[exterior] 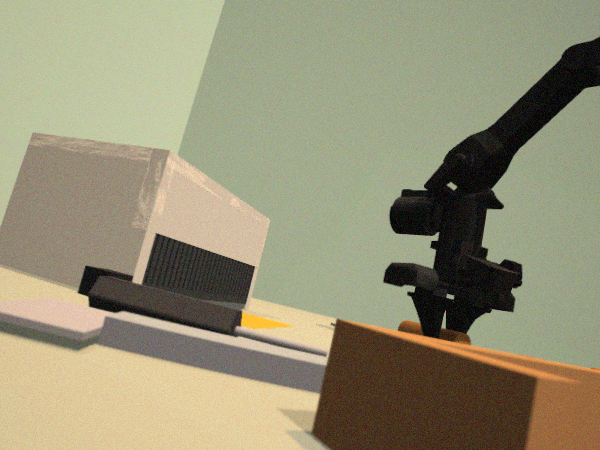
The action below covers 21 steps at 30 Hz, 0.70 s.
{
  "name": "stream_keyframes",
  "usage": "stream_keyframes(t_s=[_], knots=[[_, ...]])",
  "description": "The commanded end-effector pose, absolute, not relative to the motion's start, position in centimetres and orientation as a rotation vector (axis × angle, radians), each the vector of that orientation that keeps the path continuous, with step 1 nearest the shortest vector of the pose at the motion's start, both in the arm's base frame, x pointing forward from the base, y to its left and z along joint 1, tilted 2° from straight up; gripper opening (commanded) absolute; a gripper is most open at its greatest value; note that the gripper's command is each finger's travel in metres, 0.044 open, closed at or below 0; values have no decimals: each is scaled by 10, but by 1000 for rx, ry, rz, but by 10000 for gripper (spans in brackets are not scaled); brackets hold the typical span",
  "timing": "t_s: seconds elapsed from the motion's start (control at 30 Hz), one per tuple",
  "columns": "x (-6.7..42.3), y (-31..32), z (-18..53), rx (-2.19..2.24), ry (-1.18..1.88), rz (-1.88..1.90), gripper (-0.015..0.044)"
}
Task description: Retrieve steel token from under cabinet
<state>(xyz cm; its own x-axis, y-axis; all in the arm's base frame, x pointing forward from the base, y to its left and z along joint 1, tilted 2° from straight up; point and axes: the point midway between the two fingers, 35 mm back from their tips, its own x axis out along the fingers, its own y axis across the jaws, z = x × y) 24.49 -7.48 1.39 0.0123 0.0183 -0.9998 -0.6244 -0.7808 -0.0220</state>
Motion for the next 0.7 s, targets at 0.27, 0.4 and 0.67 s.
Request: stream_keyframes(t_s=[0.27, 0.4, 0.67], knots=[[247, -78, 15, -1898, 542, 1874, 0], [247, -79, 15, -1917, 518, 1892, 0], [247, -81, 15, -1935, 497, 1909, 0]])
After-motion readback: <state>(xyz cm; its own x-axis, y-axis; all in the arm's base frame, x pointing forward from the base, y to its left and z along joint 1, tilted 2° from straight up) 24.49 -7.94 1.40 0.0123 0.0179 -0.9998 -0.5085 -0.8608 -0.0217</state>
